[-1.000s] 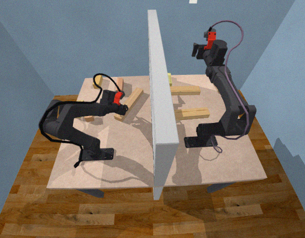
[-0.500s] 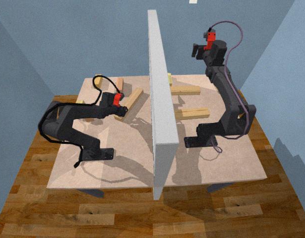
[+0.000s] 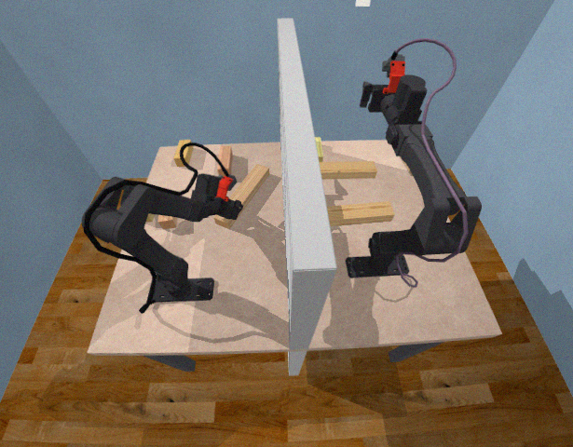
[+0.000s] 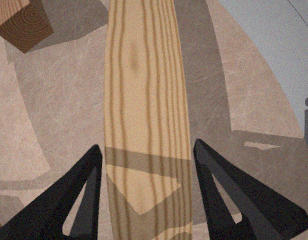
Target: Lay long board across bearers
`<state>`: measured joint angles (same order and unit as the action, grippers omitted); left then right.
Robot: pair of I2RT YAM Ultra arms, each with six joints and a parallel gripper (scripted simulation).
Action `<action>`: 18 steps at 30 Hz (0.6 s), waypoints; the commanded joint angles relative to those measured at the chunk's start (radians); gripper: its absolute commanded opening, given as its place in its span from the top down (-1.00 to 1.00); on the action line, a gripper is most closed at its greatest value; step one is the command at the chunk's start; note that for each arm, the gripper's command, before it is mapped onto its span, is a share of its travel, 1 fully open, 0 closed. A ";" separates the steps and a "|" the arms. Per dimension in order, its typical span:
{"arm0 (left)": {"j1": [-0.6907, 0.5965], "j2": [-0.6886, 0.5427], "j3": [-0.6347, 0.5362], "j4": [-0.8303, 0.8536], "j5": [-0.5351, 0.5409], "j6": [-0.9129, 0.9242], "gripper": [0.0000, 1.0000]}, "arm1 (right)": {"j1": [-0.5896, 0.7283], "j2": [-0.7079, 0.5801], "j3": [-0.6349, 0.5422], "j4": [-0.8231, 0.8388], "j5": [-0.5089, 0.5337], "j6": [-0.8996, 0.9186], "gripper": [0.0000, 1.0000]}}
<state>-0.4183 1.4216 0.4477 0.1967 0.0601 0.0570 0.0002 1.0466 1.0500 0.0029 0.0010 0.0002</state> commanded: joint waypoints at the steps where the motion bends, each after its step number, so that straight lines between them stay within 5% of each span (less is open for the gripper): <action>1: -0.016 0.034 0.042 0.062 -0.013 -0.009 -0.50 | -0.011 -0.026 0.001 0.005 -0.009 0.000 -1.00; 18: -0.017 0.181 0.075 0.171 -0.018 -0.012 -0.50 | -0.011 -0.026 0.001 0.005 -0.009 0.000 -1.00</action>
<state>-0.4255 1.5803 0.4824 0.3183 0.0540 0.0525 0.0002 1.0466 1.0500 0.0029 0.0010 0.0002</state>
